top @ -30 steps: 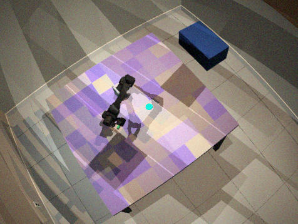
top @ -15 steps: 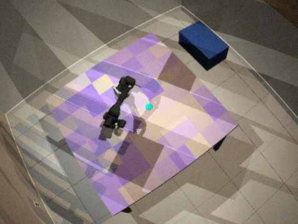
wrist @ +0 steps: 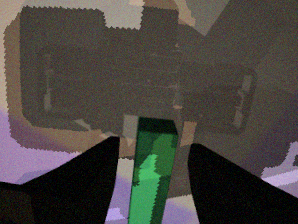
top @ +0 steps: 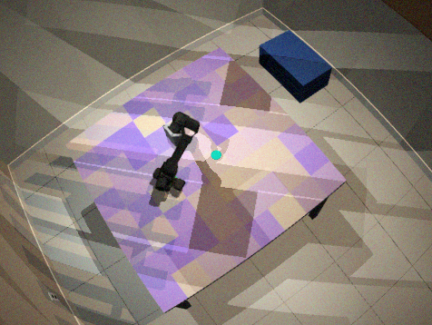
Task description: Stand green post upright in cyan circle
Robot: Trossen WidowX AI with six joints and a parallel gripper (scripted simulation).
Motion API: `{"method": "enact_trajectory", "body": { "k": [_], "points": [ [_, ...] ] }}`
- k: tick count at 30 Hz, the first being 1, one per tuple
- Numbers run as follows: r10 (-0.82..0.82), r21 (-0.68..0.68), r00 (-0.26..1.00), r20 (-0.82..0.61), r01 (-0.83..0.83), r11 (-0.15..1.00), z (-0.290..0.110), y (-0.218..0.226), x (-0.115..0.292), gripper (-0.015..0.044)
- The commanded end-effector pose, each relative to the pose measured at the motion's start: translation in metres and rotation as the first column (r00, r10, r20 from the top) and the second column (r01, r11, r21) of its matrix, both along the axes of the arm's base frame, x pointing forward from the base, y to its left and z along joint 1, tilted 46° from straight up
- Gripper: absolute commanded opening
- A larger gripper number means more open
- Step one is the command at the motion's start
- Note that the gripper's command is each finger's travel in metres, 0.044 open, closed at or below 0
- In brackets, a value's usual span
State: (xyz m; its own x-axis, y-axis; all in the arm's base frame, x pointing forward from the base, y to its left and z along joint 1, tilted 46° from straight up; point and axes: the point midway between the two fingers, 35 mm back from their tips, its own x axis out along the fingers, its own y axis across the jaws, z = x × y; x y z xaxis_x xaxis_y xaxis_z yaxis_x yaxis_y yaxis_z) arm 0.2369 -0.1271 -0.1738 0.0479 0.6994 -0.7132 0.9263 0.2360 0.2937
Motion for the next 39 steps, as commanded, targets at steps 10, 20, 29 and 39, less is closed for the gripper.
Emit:
{"method": "enact_trajectory", "body": {
  "k": [10,20,29,39],
  "points": [
    [-0.005,0.003,1.0,-0.002,0.005,1.0,0.003,-0.003,0.001,0.0022],
    [-0.006,0.0,1.0,-0.003,0.006,1.0,0.023,-0.026,0.002,0.0022],
    [-0.006,-0.001,1.0,-0.004,0.006,1.0,0.042,-0.046,0.001,0.0022],
    [-0.006,-0.001,1.0,-0.004,0.006,1.0,0.066,-0.068,-0.003,0.0022]
  ]
}}
